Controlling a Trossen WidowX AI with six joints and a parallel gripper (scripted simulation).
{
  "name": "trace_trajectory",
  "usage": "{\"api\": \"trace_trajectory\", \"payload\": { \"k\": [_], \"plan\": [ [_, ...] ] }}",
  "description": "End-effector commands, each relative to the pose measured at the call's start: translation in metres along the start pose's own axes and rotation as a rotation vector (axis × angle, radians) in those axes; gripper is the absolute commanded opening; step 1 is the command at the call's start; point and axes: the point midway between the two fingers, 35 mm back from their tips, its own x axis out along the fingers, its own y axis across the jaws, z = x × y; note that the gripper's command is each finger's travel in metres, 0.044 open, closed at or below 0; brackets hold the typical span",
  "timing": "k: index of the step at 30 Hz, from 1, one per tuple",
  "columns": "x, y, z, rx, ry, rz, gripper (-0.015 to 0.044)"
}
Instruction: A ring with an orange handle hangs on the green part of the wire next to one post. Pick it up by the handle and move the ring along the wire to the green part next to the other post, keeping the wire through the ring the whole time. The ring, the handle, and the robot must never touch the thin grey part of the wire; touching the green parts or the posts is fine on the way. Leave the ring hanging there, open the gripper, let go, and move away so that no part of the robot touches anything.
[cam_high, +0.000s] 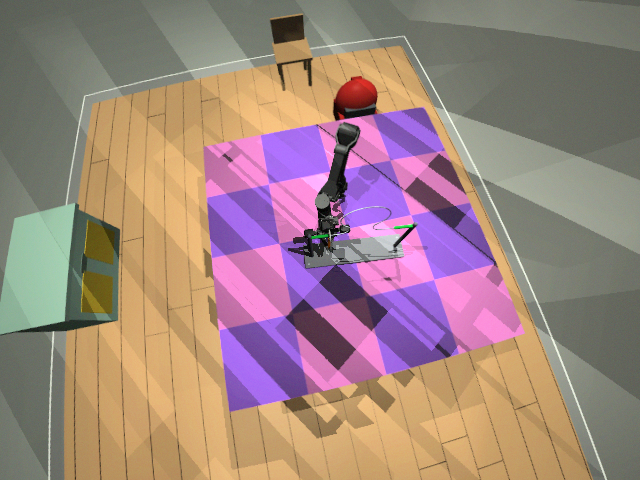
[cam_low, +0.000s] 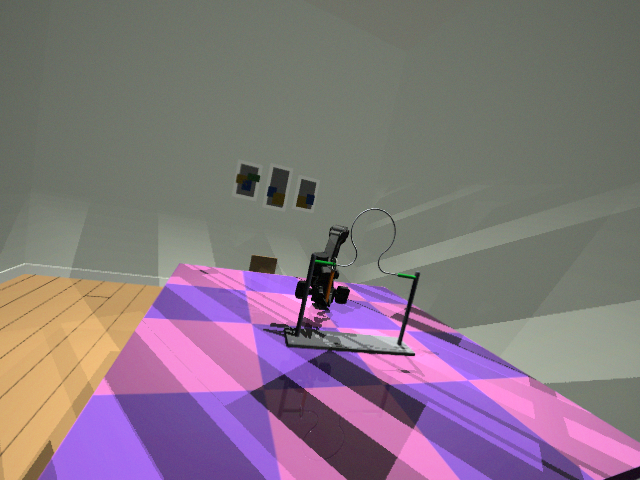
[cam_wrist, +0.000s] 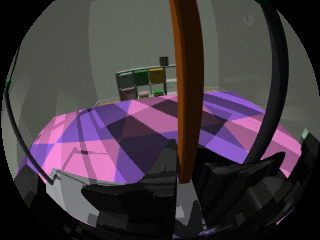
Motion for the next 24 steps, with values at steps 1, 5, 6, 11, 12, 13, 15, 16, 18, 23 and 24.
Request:
{"api": "trace_trajectory", "payload": {
  "k": [1,5,6,11,12,13,15,16,18,23,24],
  "plan": [
    [-0.001,0.004,0.000,0.005,0.000,-0.002,-0.0150],
    [0.000,0.009,0.000,0.008,0.001,-0.001,-0.0150],
    [0.000,0.010,0.000,0.010,0.001,-0.001,-0.0150],
    [0.000,0.016,0.000,0.021,0.001,0.001,-0.0150],
    [0.000,0.018,0.000,0.024,0.001,0.002,-0.0150],
    [0.000,0.019,0.000,0.028,0.001,0.003,-0.0150],
    [0.000,0.022,0.000,0.036,0.001,0.004,-0.0150],
    [0.000,0.024,0.000,0.042,0.001,0.005,-0.0150],
    [0.000,0.028,0.000,0.054,0.002,0.008,-0.0150],
    [0.000,0.036,0.001,0.089,0.002,0.014,-0.0150],
    [0.000,0.039,0.001,0.099,0.002,0.016,-0.0150]
  ]
}}
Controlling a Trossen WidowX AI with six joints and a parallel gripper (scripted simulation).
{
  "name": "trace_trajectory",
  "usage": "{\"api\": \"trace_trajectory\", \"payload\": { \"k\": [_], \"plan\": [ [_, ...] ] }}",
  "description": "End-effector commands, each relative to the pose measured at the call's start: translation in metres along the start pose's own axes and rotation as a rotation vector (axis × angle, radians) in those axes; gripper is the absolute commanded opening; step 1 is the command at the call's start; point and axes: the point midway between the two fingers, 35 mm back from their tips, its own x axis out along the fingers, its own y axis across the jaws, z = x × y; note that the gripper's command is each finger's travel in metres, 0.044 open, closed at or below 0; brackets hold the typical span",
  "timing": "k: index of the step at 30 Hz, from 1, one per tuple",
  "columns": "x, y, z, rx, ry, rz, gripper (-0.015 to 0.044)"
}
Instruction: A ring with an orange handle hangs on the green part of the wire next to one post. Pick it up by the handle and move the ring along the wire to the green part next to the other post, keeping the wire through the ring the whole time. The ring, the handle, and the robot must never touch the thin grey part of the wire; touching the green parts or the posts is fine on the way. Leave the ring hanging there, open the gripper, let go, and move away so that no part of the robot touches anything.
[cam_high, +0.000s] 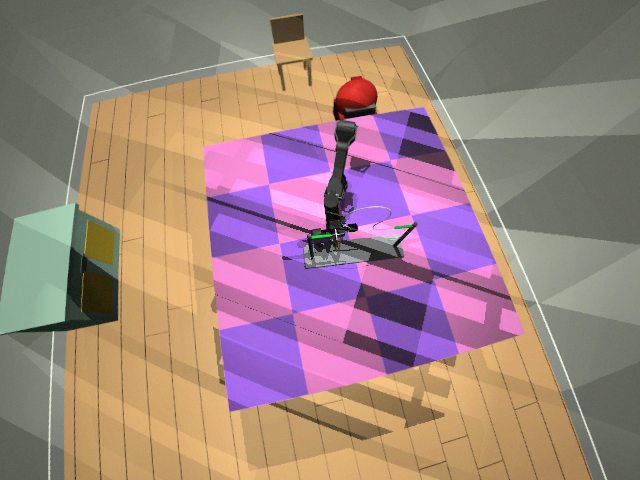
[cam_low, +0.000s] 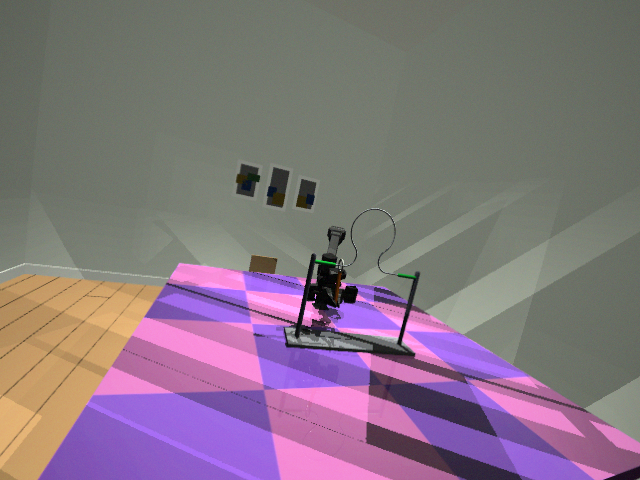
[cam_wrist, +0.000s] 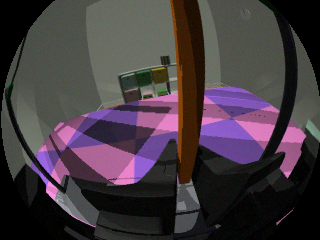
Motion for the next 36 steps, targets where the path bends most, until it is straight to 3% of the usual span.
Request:
{"api": "trace_trajectory", "payload": {
  "k": [1,21,36],
  "plan": [
    [-0.001,0.008,0.000,0.038,0.000,0.005,-0.0150],
    [-0.003,0.070,0.012,0.380,0.003,0.070,-0.0150],
    [-0.034,0.112,0.039,0.681,0.206,0.207,-0.0150]
  ]
}}
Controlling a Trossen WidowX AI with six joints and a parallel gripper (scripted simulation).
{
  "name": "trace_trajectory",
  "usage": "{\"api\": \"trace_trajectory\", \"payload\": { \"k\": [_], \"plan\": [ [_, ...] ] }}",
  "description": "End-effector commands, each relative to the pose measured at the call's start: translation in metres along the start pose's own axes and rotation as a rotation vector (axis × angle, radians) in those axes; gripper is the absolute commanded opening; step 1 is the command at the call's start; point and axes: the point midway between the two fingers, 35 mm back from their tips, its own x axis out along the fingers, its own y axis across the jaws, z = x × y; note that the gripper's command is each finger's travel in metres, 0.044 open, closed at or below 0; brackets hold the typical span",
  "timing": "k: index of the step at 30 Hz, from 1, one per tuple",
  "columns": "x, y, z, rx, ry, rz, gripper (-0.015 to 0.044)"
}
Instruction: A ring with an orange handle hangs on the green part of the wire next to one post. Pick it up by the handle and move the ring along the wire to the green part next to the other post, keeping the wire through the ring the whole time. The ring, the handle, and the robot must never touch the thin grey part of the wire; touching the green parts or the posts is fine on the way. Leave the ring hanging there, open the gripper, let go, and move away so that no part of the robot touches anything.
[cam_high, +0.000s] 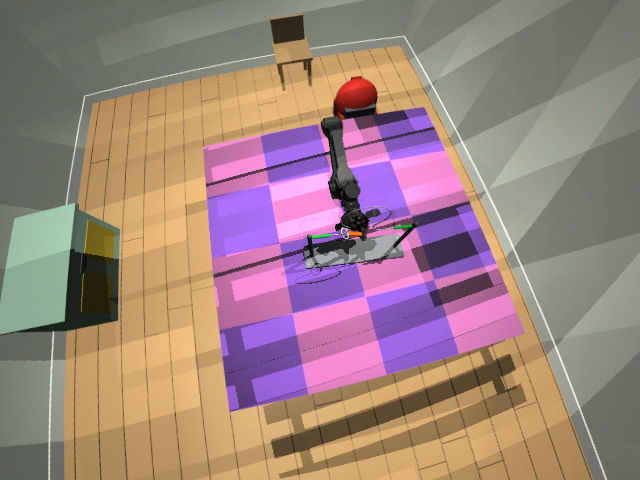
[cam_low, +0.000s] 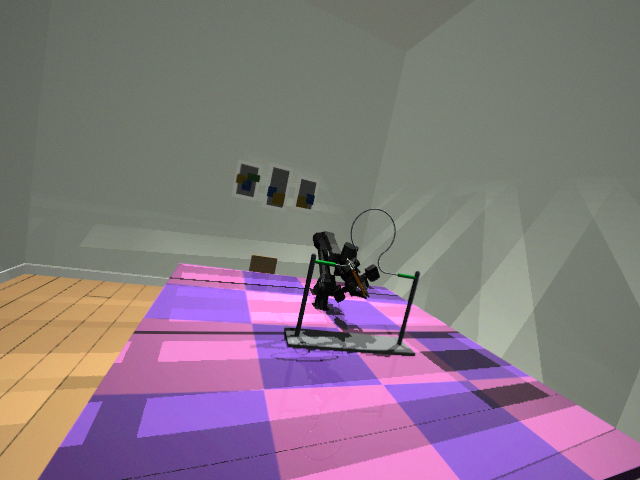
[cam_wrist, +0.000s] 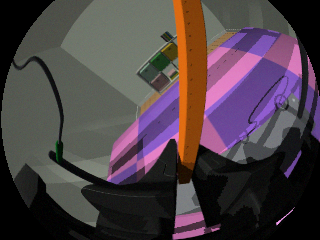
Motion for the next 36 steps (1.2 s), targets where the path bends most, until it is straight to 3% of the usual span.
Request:
{"api": "trace_trajectory", "payload": {
  "k": [1,17,36],
  "plan": [
    [-0.010,0.017,0.001,0.092,0.064,0.038,-0.0150],
    [-0.050,0.071,0.020,0.441,0.328,0.250,-0.0150],
    [-0.067,0.121,0.064,0.855,0.319,0.486,-0.0150]
  ]
}}
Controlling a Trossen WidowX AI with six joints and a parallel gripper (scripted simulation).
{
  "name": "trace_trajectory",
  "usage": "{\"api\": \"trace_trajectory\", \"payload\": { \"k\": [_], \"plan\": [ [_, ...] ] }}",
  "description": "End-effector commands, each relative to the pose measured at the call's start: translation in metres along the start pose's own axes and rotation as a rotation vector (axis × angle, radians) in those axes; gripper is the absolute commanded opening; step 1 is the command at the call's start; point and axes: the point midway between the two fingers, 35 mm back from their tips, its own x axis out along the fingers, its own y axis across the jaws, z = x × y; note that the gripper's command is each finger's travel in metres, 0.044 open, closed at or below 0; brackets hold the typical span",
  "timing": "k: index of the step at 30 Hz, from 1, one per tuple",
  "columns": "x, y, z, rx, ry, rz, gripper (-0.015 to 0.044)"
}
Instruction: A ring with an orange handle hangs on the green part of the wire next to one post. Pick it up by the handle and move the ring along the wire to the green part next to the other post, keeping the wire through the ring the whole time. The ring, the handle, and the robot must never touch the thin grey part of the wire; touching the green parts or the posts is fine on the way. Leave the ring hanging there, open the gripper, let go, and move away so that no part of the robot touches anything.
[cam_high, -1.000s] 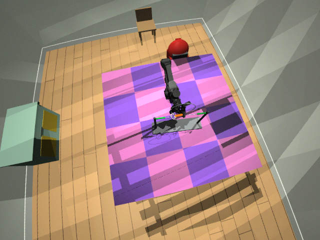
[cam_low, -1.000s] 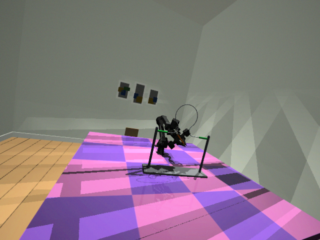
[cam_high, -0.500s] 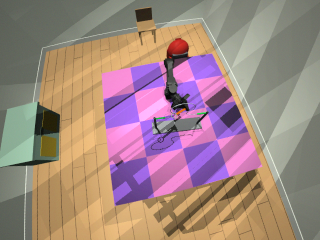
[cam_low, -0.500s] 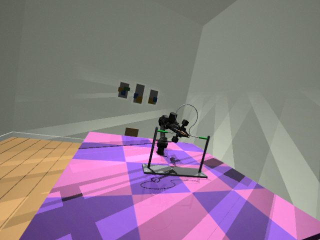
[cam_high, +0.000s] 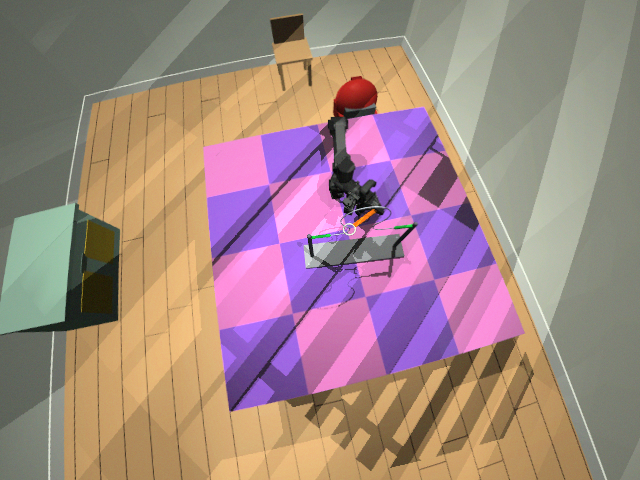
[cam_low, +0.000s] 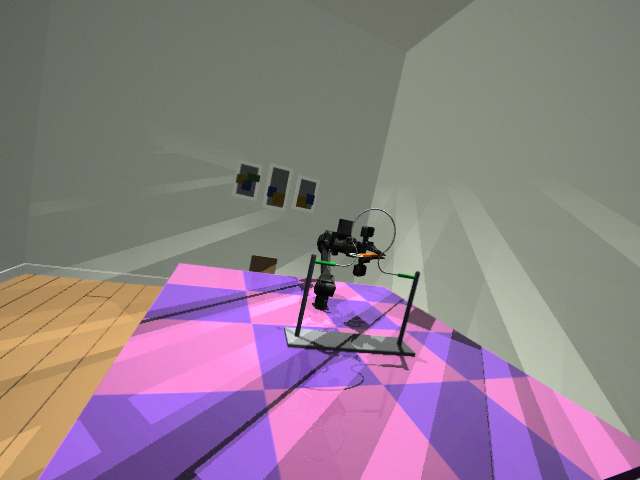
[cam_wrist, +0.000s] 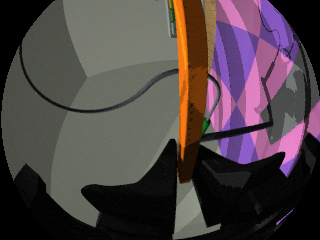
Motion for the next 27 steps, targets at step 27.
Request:
{"api": "trace_trajectory", "payload": {
  "k": [27],
  "plan": [
    [-0.009,0.086,0.024,0.459,-0.071,0.332,-0.0150]
  ]
}}
